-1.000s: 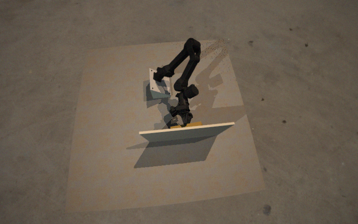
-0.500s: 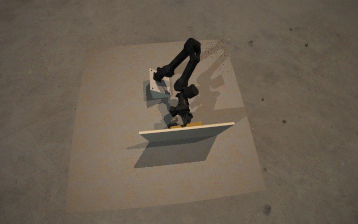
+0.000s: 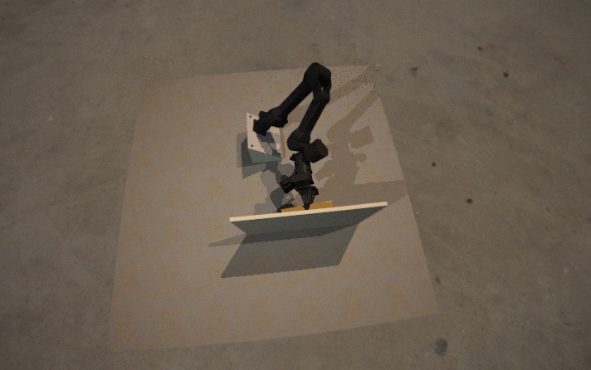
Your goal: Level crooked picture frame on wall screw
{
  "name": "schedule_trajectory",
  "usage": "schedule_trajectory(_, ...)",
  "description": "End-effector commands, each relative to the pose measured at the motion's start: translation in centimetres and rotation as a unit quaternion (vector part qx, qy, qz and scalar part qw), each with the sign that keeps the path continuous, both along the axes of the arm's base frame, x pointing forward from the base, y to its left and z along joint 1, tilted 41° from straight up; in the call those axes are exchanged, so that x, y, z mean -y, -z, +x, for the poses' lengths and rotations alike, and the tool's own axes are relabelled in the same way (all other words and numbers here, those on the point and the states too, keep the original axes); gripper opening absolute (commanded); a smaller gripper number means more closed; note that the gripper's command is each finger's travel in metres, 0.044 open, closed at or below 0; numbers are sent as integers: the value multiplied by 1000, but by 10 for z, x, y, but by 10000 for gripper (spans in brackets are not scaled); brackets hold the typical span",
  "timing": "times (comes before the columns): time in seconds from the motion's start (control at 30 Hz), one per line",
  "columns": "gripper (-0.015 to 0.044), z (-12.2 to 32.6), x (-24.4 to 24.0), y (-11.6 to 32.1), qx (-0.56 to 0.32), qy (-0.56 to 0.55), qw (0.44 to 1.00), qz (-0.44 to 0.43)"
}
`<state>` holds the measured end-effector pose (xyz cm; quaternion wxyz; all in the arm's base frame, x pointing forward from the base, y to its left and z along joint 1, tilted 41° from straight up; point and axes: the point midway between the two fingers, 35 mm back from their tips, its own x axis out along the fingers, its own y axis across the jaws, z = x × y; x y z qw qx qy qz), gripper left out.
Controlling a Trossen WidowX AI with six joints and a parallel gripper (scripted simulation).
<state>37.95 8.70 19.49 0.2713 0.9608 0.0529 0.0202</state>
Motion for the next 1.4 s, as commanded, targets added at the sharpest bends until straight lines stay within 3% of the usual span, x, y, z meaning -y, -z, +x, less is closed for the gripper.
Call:
schedule_trajectory(0.0, 62, 0, -1, 0, 0, -3, 1000, 2)
schedule_trajectory(0.07, 49, 0, -1, 0, 0, -3, 1000, 2)
schedule_trajectory(0.13, 0, 0, -1, 0, 0, -3, 1000, 2)
schedule_trajectory(1.37, 0, 1, 7, -4, 0, -3, 1000, 1)
